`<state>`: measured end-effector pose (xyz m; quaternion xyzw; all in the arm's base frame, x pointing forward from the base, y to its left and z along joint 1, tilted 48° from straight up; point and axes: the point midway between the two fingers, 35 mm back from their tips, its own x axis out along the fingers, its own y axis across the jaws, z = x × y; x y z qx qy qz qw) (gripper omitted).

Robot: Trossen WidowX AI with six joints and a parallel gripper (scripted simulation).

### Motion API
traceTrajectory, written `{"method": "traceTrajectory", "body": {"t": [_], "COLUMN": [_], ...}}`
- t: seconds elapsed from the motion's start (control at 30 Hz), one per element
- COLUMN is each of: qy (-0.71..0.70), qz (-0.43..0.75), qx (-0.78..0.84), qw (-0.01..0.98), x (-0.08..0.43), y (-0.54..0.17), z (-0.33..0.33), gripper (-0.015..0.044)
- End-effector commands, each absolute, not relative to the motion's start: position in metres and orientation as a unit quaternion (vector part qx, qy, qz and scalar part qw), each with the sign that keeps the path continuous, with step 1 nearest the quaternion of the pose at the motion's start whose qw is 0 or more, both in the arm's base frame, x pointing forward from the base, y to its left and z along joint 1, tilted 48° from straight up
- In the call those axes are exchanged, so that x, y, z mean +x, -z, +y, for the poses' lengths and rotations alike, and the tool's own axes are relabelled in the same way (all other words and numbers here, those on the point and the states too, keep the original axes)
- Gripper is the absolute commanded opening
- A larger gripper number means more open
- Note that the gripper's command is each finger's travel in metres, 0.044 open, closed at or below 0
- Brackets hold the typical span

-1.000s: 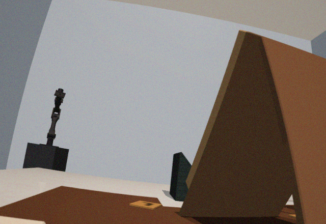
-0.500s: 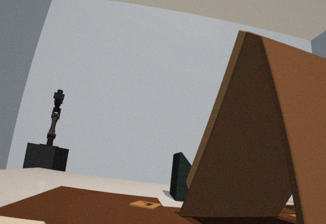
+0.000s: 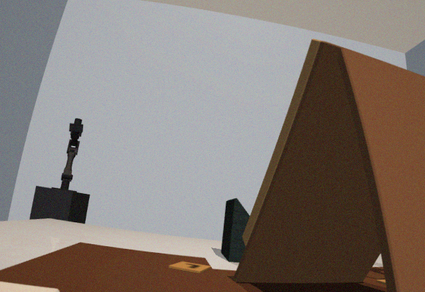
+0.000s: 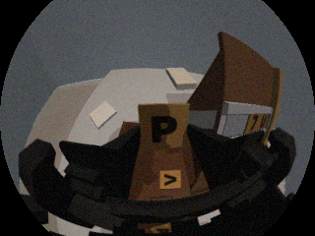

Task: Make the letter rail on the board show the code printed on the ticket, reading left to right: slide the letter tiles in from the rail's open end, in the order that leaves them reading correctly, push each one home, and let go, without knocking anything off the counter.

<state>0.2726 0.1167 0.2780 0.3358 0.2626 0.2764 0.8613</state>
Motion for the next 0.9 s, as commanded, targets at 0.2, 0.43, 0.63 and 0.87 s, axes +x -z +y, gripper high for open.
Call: {"method": "traceTrajectory", "body": {"t": [0.2, 0.43, 0.63, 0.87], "qy": [-0.276, -0.276, -0.276, -0.276], "qz": [0.266, 0.266, 0.266, 0.266], "qx": [0.335, 0.335, 0.335, 0.335], "qw": [0.861, 0.861, 0.861, 0.861], "x": [0.2738, 0.2748, 0.2758, 0.2769], "y": [-0.2702, -0.2675, -0.2653, -0.2628], "z": [0.1136, 0.1115, 0.1096, 0.1073], "gripper": [0.0000, 0.0000, 0.0000, 0.0000]}}
